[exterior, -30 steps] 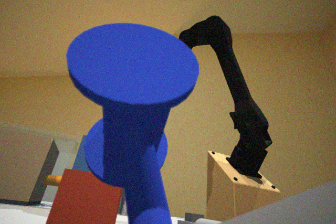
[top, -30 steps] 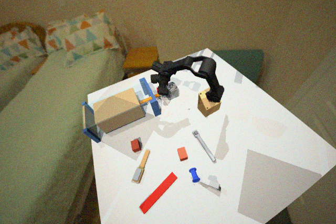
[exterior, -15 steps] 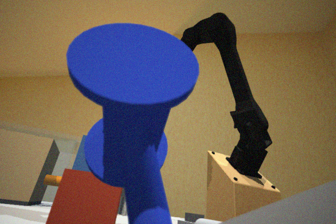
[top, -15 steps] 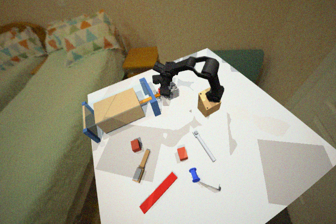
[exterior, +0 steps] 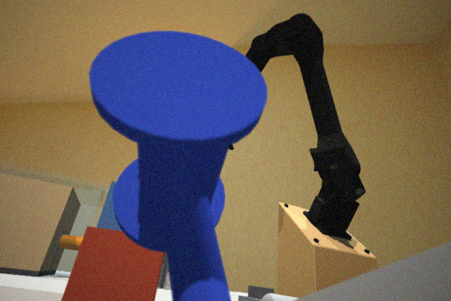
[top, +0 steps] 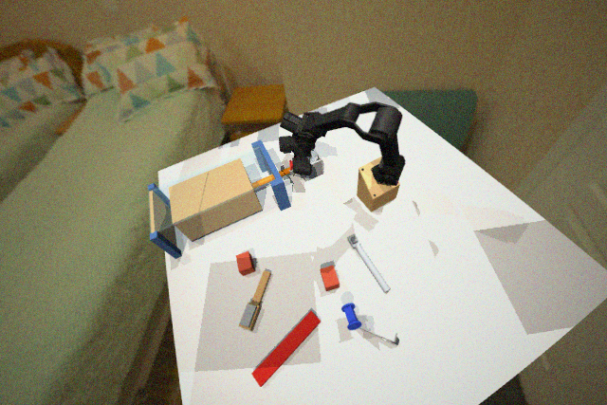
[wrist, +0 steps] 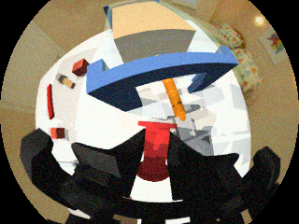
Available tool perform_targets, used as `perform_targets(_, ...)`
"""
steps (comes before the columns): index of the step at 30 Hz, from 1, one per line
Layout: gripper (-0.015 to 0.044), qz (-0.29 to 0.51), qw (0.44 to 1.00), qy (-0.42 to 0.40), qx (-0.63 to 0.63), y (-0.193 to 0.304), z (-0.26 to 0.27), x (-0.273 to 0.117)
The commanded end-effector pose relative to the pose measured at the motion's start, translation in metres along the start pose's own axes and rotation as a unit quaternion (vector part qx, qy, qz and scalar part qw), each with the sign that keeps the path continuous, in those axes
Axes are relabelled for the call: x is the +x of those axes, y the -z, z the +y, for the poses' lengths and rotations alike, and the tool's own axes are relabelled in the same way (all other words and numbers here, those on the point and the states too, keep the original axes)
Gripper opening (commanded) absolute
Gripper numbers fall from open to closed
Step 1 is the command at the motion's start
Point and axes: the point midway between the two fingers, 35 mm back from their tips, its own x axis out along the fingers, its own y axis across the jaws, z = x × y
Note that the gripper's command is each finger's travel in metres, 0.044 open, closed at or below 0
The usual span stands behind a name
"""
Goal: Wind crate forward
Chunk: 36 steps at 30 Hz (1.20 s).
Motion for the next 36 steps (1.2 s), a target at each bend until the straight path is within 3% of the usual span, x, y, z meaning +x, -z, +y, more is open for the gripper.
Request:
perform_targets(1, 0.0000, 0.011, 1.000, -0.005, 0.008, 0.015, 0.004, -0.003)
perform_targets(36, 0.0000, 0.012, 1.000, -0.005, 0.009, 0.048, 0.007, -0.019)
